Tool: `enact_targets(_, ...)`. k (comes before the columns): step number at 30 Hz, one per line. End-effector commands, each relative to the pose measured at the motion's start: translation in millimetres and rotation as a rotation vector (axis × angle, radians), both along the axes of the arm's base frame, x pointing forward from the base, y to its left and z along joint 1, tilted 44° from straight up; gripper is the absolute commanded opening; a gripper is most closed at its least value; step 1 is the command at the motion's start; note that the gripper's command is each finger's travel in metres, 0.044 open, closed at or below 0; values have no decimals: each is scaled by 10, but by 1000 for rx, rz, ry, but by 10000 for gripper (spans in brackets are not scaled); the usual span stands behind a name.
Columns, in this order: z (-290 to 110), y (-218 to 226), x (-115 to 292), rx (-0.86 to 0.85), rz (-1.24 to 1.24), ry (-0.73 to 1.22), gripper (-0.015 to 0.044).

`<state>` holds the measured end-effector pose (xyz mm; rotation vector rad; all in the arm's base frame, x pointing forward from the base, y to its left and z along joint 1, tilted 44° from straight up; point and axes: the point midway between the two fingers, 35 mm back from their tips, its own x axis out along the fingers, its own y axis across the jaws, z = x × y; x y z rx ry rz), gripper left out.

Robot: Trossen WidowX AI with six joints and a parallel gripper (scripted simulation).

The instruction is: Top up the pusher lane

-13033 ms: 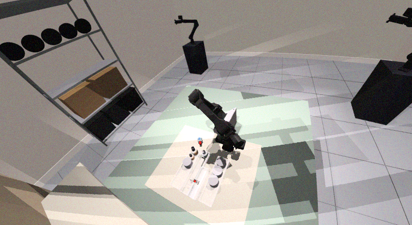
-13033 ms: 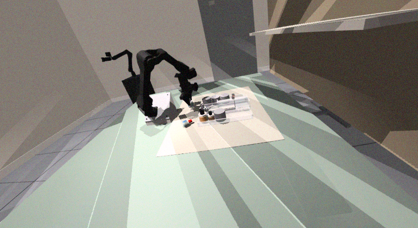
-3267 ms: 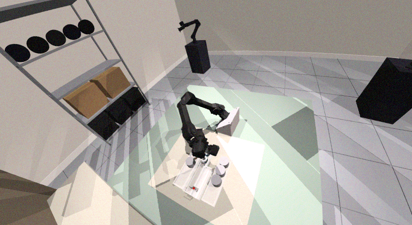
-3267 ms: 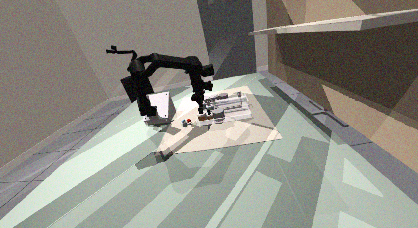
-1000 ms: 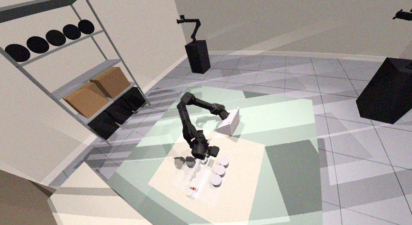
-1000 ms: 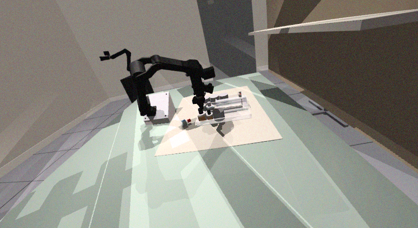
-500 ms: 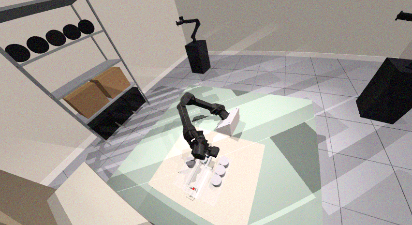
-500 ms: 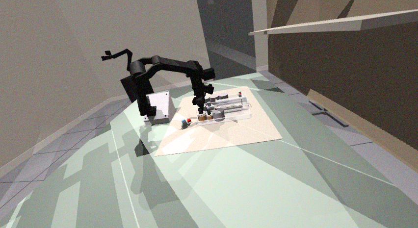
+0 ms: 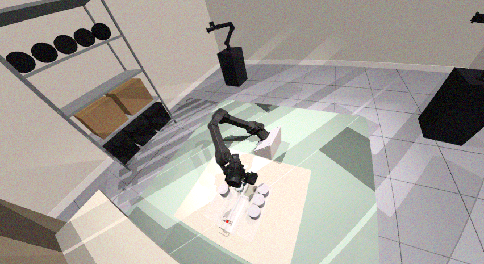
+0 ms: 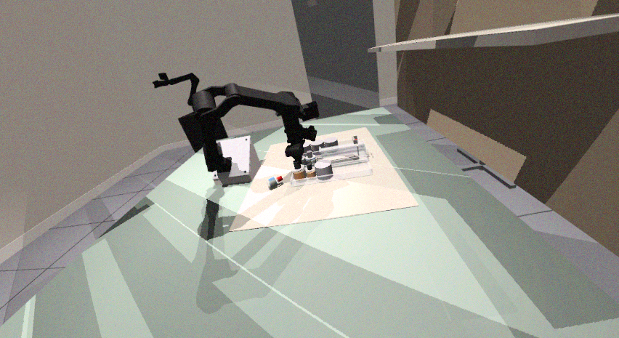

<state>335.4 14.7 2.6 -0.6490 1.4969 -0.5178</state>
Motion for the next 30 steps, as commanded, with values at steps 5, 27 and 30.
enact_targets(5,1,-38,41,-9,4,-20,0)
enact_targets(27,-1,-42,4,-9,4,-20,0)
enact_targets(30,-1,-43,-1,-9,4,-19,0)
